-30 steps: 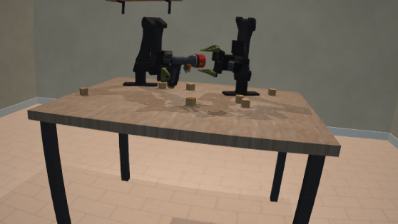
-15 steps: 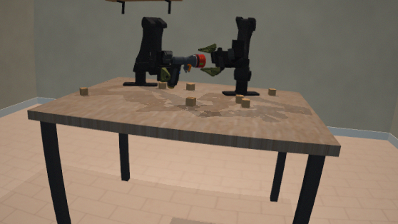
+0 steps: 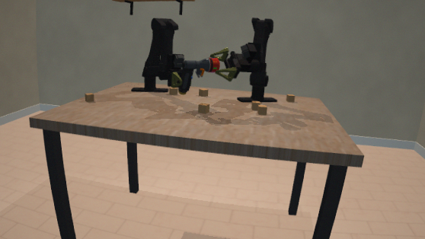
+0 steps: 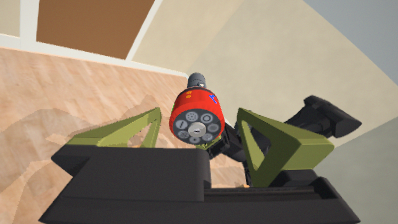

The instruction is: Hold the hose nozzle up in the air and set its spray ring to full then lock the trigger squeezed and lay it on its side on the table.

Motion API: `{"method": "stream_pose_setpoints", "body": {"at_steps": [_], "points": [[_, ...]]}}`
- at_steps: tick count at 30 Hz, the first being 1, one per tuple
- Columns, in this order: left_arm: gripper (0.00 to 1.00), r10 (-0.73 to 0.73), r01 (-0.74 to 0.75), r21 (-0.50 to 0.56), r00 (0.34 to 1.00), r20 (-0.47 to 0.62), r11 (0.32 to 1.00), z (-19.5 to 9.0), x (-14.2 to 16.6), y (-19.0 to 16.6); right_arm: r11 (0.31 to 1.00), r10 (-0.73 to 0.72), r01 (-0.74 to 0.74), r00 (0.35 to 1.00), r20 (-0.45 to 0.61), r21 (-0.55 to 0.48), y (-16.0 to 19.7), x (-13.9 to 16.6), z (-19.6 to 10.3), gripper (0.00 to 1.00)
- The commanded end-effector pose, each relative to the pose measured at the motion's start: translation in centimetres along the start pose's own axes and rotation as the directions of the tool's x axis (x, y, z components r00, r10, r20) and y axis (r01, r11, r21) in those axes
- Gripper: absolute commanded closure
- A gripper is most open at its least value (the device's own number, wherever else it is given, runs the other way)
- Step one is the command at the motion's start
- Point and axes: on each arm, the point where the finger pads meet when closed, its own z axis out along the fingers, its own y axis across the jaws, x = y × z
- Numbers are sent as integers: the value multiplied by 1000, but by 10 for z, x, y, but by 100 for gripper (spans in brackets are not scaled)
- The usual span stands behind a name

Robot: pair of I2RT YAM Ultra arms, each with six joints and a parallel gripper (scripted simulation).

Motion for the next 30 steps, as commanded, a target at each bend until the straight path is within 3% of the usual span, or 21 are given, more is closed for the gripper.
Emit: {"method": "stream_pose_setpoints", "body": {"at_steps": [1, 10, 16, 21, 22, 26, 27, 30], "points": [[8, 54, -54, 11, 999, 5, 998, 2, -9, -7, 999, 36, -36, 989, 146, -4, 2, -45, 8, 64], [8, 54, -54, 11, 999, 5, 998, 2, -9, -6, 999, 36, -36, 989, 146, -4, 2, -45, 8, 64], [8, 36, -36, 10, 999, 30, 999, 19, -5, 1, 999, 36, -36, 989, 146, -4, 2, -45, 8, 64], [8, 33, -33, -2, 999, 14, 999, 14, -6, 1, 999, 36, -36, 989, 146, -4, 2, -45, 8, 64], [8, 74, -75, 16, 996, 49, 997, 14, -17, -6, 999, 36, -36, 989, 146, -4, 2, -45, 8, 64], [8, 56, -56, 13, 998, 31, 998, 15, -9, -3, 999, 36, -36, 989, 146, -4, 2, -45, 8, 64], [100, 47, -47, 13, 999, 20, 999, 17, -8, -2, 999, 36, -36, 989, 146, -4, 2, -45, 8, 64], [100, 45, -45, 14, 999, 18, 999, 16, -7, -2, 999, 36, -36, 989, 146, 0, 1, -45, 8, 64]]}}
